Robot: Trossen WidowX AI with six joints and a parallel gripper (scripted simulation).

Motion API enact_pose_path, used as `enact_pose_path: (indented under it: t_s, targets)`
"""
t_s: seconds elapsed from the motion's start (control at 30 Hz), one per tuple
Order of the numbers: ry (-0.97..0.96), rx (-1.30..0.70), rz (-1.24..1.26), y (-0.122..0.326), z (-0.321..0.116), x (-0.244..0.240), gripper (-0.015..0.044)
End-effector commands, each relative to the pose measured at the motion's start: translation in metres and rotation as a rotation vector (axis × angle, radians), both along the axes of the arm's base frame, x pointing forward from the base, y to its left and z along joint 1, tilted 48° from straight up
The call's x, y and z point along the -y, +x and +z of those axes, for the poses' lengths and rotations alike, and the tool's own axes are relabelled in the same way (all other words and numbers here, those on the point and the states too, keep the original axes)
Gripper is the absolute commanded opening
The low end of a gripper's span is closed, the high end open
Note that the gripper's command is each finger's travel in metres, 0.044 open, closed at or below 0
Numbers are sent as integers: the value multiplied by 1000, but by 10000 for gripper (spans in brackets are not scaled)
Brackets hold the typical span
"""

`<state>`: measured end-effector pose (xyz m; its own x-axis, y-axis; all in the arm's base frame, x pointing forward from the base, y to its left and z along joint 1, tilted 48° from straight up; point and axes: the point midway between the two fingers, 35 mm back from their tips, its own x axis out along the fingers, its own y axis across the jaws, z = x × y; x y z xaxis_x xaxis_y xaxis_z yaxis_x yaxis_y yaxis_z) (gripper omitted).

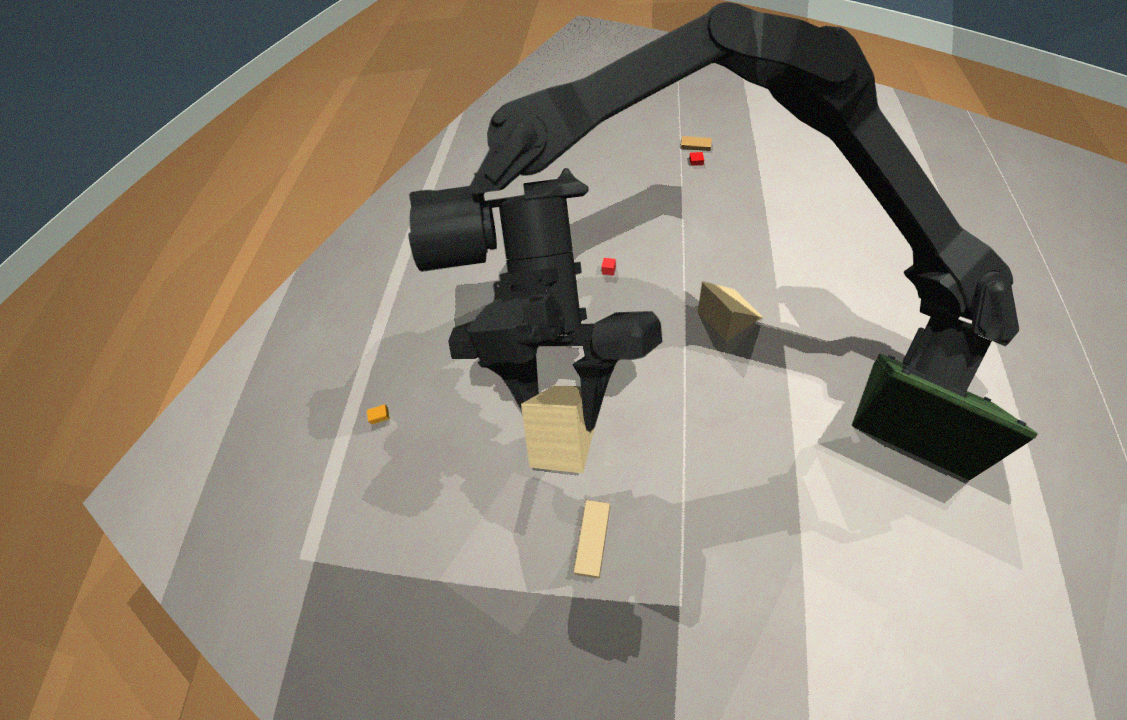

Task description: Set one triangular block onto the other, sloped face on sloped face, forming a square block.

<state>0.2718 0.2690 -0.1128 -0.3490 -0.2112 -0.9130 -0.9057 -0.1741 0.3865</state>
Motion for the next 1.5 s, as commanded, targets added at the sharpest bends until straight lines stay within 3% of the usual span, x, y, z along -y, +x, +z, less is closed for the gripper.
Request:
enact_pose_path:
  t_s: [0.0,1.47]
  targets:
    - [-44,25,-67,-1,-1,0,0]
    - [-597,623,-1273,-10,-7,-2,0]
